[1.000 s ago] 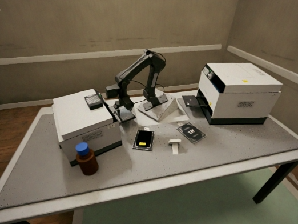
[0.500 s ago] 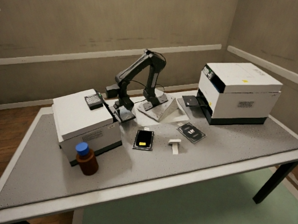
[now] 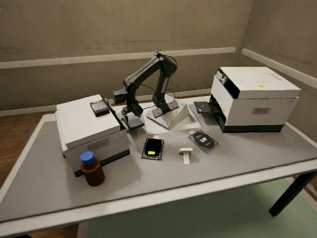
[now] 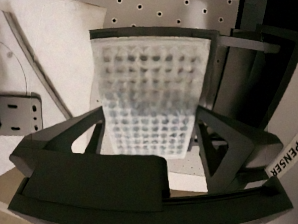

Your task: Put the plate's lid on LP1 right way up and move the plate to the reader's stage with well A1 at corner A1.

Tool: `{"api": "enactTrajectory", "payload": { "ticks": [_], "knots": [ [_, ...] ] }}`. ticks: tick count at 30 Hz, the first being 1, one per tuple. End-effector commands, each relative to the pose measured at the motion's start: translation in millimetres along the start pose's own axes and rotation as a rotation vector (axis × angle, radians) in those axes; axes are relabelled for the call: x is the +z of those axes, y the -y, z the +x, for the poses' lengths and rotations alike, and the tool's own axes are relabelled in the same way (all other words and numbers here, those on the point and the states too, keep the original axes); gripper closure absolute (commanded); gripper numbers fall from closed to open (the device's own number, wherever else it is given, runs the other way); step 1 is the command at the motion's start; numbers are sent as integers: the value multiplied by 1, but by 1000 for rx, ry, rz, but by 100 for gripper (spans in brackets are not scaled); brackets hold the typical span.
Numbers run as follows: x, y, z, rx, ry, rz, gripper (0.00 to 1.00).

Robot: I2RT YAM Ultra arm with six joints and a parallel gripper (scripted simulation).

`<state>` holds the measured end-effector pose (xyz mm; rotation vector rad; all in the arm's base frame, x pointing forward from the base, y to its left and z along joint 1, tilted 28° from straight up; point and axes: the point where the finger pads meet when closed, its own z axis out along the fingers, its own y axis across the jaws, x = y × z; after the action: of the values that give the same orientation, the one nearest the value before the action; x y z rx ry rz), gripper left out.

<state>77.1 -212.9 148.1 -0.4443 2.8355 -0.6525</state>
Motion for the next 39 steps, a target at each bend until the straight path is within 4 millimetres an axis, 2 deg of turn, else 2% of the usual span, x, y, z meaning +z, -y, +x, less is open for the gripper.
{"api": "enactTrajectory", "payload": {
  "ticks": [1, 8, 11, 18, 39],
  "knots": [
    [-20, 15, -2, 0, -5, 66, 14],
    [-22, 15, -1, -2, -4, 64, 14],
    [-16, 12, 1, 2, 3, 18, 14],
    [-25, 13, -3, -18, 15, 43, 14],
    [-29, 13, 2, 16, -6, 40, 14]
  ]
}}
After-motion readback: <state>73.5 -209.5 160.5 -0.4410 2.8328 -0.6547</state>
